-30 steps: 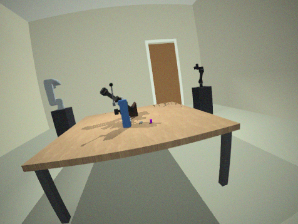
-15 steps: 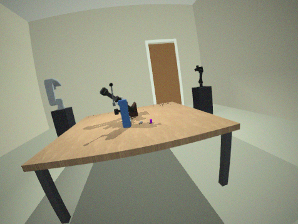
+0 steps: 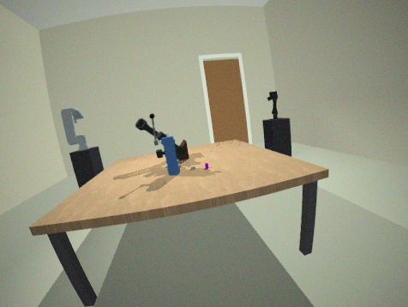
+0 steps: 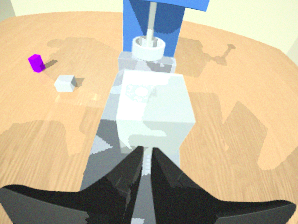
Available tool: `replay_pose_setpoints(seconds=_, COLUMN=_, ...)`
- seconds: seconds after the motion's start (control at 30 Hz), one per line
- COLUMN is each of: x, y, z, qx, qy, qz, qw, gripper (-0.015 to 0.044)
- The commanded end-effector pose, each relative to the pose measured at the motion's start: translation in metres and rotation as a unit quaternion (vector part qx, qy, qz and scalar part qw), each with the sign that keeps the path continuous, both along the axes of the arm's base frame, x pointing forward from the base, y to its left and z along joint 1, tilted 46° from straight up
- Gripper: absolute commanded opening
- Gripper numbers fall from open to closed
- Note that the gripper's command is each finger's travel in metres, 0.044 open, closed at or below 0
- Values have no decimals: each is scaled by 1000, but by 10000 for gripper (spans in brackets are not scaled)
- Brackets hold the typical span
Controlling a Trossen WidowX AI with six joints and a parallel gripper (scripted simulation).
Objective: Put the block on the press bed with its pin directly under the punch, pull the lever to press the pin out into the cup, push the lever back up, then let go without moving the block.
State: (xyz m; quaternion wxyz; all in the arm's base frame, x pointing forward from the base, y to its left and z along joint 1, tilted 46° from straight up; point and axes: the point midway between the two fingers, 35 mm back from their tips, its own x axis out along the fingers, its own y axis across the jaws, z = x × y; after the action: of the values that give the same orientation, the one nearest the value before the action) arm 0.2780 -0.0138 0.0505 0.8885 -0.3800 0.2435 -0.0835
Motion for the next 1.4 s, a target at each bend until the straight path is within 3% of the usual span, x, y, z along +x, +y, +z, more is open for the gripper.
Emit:
replay_pose_setpoints(seconds=0.0, x=7, y=0, z=0, qx=3, qy=-3, qz=-3, qw=1000, gripper=30)
replay_pose_setpoints(seconds=1.03, x=51, y=2, z=2, qx=4, qy=-29, qz=22, qw=999, gripper=30)
replay_pose_setpoints(seconds=1.37, x=35, y=17, z=12, qx=7, qy=-25, qz=19, qw=999, gripper=30)
